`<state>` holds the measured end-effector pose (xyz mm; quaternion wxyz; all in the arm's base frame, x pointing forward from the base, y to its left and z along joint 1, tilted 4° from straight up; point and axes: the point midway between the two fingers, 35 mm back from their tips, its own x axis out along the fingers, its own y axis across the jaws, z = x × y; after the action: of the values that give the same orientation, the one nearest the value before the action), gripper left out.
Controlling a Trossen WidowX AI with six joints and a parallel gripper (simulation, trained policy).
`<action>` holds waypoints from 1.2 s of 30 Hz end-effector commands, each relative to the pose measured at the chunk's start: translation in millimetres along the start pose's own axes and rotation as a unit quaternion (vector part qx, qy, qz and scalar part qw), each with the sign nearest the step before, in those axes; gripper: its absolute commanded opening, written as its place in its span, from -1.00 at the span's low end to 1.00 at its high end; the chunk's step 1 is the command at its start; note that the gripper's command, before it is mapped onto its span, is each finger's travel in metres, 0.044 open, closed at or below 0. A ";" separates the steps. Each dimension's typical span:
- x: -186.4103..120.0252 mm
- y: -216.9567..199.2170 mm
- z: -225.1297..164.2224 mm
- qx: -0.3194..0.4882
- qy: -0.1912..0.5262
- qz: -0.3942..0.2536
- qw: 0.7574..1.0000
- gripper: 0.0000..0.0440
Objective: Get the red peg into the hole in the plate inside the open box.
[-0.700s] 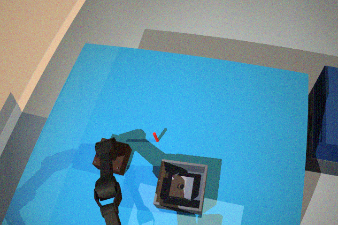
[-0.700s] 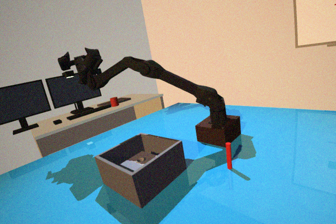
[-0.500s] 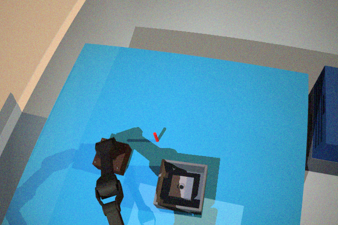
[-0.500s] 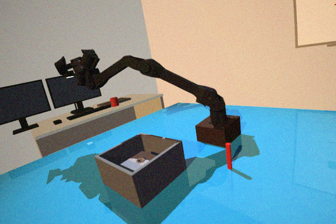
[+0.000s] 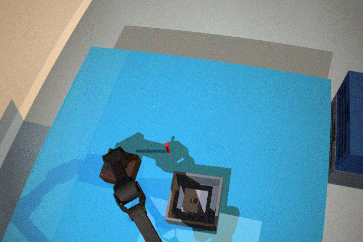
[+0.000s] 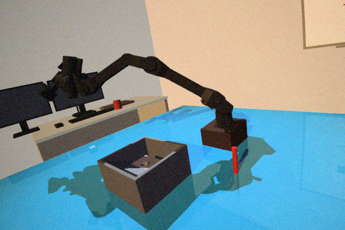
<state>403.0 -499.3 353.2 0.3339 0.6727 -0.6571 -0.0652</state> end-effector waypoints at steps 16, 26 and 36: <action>-102.7 -104.1 -33.4 -0.229 -0.024 -0.212 0.950 1.00; -175.4 -136.3 -53.3 -0.350 0.009 -0.315 0.882 1.00; -256.2 -151.1 -71.4 -0.456 0.068 -0.402 0.791 1.00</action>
<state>533.5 -266.0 245.7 0.5737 0.6576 -0.2320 -0.4296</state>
